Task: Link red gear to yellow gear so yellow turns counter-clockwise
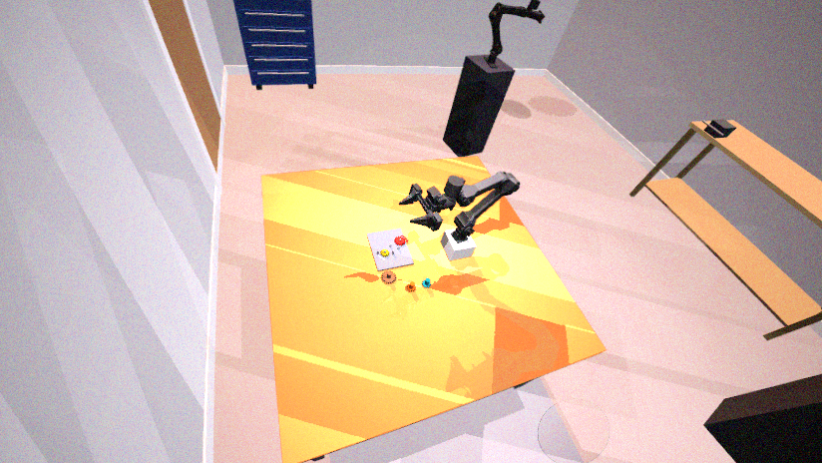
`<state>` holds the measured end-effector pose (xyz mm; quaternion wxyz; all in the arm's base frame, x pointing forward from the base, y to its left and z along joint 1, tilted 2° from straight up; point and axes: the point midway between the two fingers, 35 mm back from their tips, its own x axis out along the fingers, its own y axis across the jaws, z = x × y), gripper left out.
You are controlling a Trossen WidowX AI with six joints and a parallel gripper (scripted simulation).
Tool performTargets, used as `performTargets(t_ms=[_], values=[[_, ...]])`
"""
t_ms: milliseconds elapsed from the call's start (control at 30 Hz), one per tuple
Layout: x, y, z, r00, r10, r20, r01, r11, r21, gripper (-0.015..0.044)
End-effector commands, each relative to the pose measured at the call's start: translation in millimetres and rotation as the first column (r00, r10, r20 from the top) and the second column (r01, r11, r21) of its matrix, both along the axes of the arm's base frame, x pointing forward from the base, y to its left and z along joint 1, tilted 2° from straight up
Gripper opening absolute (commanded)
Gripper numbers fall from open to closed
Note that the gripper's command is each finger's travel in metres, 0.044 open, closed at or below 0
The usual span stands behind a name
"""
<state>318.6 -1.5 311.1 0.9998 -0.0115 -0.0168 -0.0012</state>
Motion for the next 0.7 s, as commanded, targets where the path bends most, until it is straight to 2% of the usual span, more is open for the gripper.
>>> performTargets(t_ms=[0, 167, 267, 367, 500, 667], values=[[2, 1, -2, 1.000, 0.003, -0.012, -0.003, 1.000, 0.013, 0.0426], [35, 24, -61, 0.946, 0.079, -0.314, 0.030, 0.944, 0.328, 0.0440], [48, 42, -105, 0.853, 0.122, -0.507, 0.165, 0.859, 0.484, 0.0440], [52, 62, -149, 0.723, 0.150, -0.675, 0.359, 0.753, 0.551, 0.0440], [44, 86, -205, 0.500, 0.154, -0.852, 0.646, 0.589, 0.486, 0.0440], [18, 104, -265, 0.169, 0.107, -0.980, 0.921, 0.336, 0.196, 0.0440]])
